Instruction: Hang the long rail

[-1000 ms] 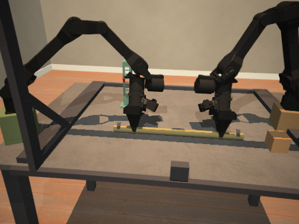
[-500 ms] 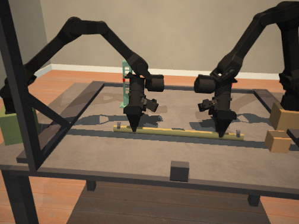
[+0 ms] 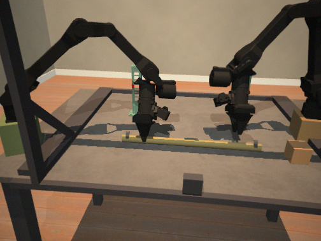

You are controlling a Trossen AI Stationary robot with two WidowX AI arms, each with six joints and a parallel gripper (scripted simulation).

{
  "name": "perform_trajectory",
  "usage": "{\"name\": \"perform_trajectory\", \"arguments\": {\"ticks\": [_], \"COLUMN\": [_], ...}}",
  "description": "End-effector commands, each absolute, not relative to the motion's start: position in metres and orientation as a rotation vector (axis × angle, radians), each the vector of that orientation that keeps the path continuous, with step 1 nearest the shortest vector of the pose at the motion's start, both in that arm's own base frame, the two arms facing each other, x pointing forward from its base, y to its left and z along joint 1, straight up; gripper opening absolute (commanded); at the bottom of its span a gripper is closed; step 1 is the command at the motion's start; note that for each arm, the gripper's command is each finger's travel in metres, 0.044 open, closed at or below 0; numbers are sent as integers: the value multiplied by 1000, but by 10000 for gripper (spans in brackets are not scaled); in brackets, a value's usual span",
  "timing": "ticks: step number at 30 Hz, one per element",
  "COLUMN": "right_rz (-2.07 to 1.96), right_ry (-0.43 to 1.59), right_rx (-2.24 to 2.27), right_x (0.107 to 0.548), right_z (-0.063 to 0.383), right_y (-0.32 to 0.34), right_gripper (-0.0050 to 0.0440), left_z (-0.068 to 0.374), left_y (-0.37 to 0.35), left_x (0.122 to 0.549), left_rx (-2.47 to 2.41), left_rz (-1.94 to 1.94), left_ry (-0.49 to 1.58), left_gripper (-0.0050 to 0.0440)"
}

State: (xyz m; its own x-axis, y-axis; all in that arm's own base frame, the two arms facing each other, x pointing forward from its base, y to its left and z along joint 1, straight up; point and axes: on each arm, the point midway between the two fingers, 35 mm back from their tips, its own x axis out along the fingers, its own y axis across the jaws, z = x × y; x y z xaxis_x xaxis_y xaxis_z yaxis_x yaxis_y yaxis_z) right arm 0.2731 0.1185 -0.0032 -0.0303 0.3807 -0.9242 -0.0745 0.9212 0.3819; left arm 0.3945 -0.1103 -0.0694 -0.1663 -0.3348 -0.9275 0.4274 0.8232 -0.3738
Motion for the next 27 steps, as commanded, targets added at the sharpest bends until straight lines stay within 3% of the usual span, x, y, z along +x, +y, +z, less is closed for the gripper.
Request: {"name": "perform_trajectory", "arguments": {"ticks": [1, 2, 4, 10, 27], "right_rz": [379, 365, 365, 209, -149], "right_ry": [1524, 1540, 1540, 1608, 1528], "right_rx": [239, 229, 229, 88, -264], "right_x": [282, 281, 281, 277, 273], "right_z": [26, 22, 22, 8, -10], "right_y": [114, 114, 114, 132, 170], "right_gripper": [392, 368, 368, 225, 225], "left_z": [-60, -60, -60, -60, -60], "left_y": [-112, -112, -112, -112, -112], "left_x": [400, 400, 400, 400, 400], "left_rx": [75, 75, 75, 75, 75], "left_rz": [-681, -681, -681, -681, -681], "left_ry": [1573, 1573, 1573, 1573, 1573], "left_gripper": [-50, -50, -50, -50, -50]}}
